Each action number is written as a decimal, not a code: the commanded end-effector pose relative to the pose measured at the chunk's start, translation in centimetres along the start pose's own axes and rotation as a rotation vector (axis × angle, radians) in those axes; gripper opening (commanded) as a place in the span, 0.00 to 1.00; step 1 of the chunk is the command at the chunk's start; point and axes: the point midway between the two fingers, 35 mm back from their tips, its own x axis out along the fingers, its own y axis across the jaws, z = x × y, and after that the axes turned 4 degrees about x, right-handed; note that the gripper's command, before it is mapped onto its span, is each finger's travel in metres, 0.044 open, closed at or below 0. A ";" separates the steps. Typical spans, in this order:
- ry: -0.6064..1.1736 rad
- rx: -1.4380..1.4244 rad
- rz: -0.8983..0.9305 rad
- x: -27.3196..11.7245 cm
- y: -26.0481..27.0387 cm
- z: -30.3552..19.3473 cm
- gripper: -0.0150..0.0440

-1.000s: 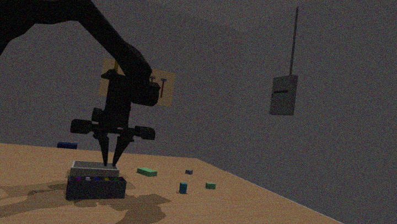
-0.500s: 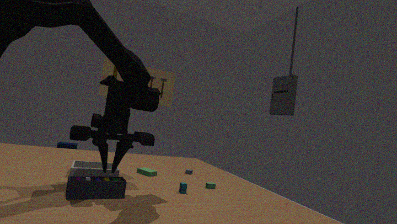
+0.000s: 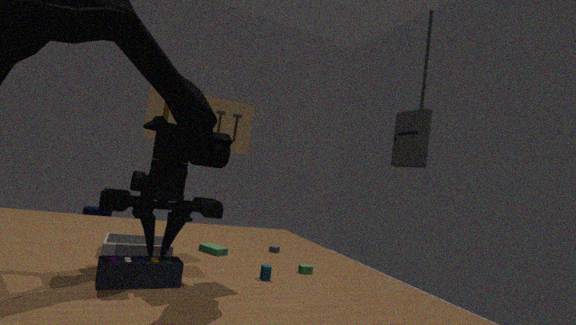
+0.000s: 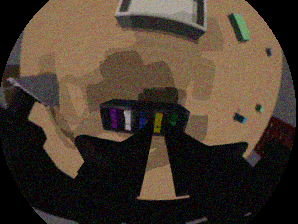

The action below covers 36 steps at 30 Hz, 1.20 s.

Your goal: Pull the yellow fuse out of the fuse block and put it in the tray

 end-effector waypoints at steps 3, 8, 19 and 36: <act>0.006 -0.004 0.000 0.1 0.0 -0.1 0.38; 0.006 -0.004 0.000 0.3 0.0 -0.1 0.38; 0.006 -0.004 0.000 1.1 0.0 -0.1 0.38; 0.000 0.000 0.000 1.0 0.0 0.0 0.26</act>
